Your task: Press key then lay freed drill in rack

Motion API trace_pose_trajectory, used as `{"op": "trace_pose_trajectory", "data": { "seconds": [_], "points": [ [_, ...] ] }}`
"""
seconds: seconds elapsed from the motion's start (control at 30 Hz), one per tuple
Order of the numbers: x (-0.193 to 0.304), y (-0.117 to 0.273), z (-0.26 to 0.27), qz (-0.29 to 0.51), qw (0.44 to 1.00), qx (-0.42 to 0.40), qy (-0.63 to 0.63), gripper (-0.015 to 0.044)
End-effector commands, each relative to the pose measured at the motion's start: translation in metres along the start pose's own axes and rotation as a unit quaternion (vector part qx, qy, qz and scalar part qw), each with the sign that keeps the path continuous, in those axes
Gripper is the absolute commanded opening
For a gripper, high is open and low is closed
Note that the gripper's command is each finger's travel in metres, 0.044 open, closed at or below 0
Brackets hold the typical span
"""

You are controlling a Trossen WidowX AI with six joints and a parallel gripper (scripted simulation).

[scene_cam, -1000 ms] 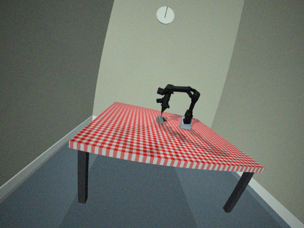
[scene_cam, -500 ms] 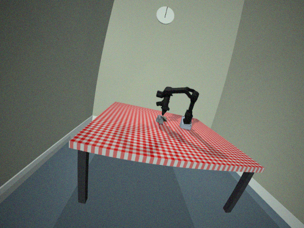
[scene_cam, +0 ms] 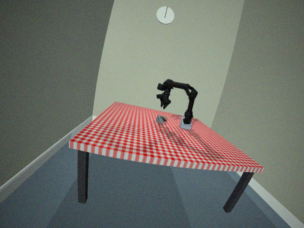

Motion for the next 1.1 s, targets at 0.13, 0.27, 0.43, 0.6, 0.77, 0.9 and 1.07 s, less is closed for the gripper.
{"op": "trace_pose_trajectory", "data": {
  "seconds": [0.13,0.27,0.43,0.6,0.77,0.9,1.07],
  "points": [
    [0.009,-0.04,-0.069,0.007,0.956,-0.007,0.294,0.044],
    [0.018,-0.062,-0.101,0.007,0.895,-0.01,0.446,0.044],
    [0.027,-0.078,-0.123,0.007,0.834,-0.012,0.551,0.044],
    [0.038,-0.096,-0.143,0.006,0.761,-0.014,0.649,0.044],
    [0.039,-0.097,-0.144,0.006,0.756,-0.014,0.655,0.044],
    [0.039,-0.097,-0.144,0.006,0.756,-0.014,0.655,0.044],
    [0.039,-0.097,-0.144,0.006,0.756,-0.014,0.655,0.044]
  ]
}}
Point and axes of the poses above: the point midway between the two fingers, 35 mm back from their tips, its own y axis back along the fingers, its own z axis across the jaws, x = y × z, the point moved 10 cm from there along y, back along the fingers, and after that the axes turned 4 degrees about y, right-handed, at the moved point
